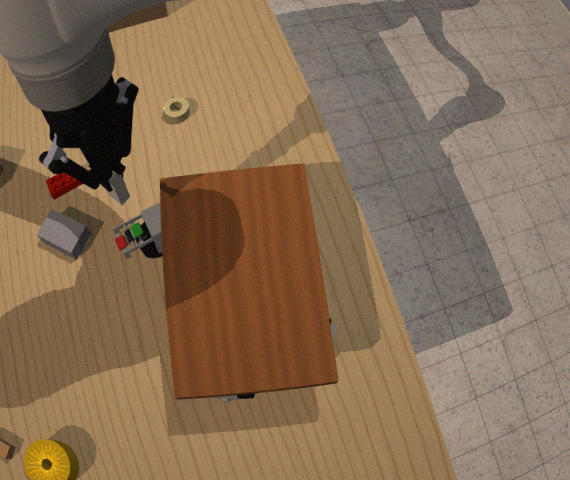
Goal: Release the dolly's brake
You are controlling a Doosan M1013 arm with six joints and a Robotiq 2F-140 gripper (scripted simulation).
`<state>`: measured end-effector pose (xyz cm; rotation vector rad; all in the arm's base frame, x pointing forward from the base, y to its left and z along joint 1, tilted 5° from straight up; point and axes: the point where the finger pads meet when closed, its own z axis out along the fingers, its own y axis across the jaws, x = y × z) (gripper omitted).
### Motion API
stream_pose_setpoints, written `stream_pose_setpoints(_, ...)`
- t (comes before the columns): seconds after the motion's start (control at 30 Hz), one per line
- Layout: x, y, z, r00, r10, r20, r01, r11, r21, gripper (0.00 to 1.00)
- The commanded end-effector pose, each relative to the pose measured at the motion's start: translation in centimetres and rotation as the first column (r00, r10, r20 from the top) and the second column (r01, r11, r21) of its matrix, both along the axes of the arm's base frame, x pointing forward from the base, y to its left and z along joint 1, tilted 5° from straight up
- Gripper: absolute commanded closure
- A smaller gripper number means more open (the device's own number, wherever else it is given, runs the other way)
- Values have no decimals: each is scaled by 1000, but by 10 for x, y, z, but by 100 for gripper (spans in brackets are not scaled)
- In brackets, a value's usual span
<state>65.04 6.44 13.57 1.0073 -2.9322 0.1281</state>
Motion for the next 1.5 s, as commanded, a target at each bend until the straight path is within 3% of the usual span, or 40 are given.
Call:
stream_pose_setpoints(0.0, 0, 0, -3, 961, 274, -23, -274, 962, 14, 100)
stream_pose_setpoints(0.17, 0, 0, -9, 847, 529, -45, -529, 848, 17, 100)
stream_pose_setpoints(0.33, 0, 0, -16, 659, 749, -69, -749, 662, 25, 100)
stream_pose_setpoints(0.4, 0, 0, -16, 659, 749, -69, -749, 662, 25, 100)
stream_pose_setpoints(0.43, 0, 0, -17, 525, 847, -80, -848, 529, 36, 100)
stream_pose_setpoints(0.53, 1, 0, -21, 393, 915, -91, -917, 398, 44, 100)
stream_pose_setpoints(0.73, 1, -1, -28, 54, 992, -111, -995, 62, 73, 100)
stream_pose_setpoints(0.9, 0, -1, -32, -234, 965, -119, -969, -222, 103, 100)
stream_pose_setpoints(0.97, 0, -1, -32, -234, 965, -119, -969, -222, 103, 100)
stream_pose_setpoints(1.0, 0, -1, -32, -391, 913, -115, -918, -378, 122, 100)
stream_pose_setpoints(1.17, 0, -1, -34, -617, 781, -102, -785, -601, 151, 100)
stream_pose_setpoints(1.33, 0, -1, -35, -812, 580, -67, -582, -795, 173, 100)
stream_pose_setpoints(1.47, 0, -1, -35, -918, 397, -17, -394, -903, 169, 100)
